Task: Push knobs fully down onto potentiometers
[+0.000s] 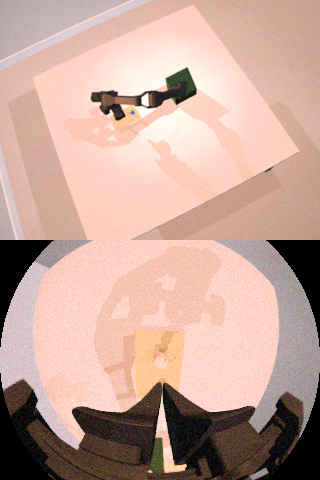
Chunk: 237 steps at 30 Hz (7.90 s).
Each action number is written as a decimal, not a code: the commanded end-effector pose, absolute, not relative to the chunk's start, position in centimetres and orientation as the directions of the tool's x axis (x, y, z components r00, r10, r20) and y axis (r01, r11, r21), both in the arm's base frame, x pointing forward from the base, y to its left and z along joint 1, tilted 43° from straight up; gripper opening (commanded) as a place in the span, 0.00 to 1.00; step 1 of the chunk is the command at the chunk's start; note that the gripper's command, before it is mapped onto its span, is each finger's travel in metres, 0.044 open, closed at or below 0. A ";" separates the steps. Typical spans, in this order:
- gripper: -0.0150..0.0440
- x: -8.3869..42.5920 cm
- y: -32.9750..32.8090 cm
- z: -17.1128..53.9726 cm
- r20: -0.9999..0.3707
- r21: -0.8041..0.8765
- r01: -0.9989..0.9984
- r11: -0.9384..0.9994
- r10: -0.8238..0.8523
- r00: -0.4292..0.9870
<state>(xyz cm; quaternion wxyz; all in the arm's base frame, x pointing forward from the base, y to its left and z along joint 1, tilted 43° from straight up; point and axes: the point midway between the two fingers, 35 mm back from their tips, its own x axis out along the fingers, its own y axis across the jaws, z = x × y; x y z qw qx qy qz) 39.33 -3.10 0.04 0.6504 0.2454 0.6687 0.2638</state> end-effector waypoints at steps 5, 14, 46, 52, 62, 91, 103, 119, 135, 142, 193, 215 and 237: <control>0.25 40.9 -3.0 0.1 -0.742 0.670 -0.016 0.742 0.669 -0.035; 0.25 40.9 -2.3 -0.7 -0.742 0.671 -0.016 0.742 0.670 -0.035; 0.25 40.8 -0.8 -2.3 -0.741 0.671 -0.016 0.741 0.670 -0.034; 0.25 40.8 -0.7 -2.4 -0.741 0.671 -0.016 0.741 0.670 -0.034; 0.25 40.8 -0.6 -2.5 -0.741 0.671 -0.016 0.741 0.671 -0.034; 0.25 40.8 -0.3 -2.8 -0.741 0.671 -0.016 0.741 0.671 -0.034; 0.25 40.8 -0.1 -3.1 -0.741 0.671 -0.016 0.741 0.671 -0.034; 0.25 40.8 0.1 -3.3 -0.741 0.672 -0.016 0.741 0.671 -0.034; 0.25 40.8 0.3 -3.5 -0.741 0.672 -0.016 0.741 0.671 -0.034; 0.25 40.8 0.3 -3.5 -0.741 0.672 -0.016 0.741 0.671 -0.034; 0.25 40.7 0.5 -3.7 -0.741 0.672 -0.016 0.741 0.671 -0.034; 0.25 40.8 0.4 -3.6 -0.741 0.672 -0.016 0.741 0.671 -0.034; 0.65 40.5 -0.5 -2.6 -0.738 0.674 -0.011 0.738 0.674 -0.038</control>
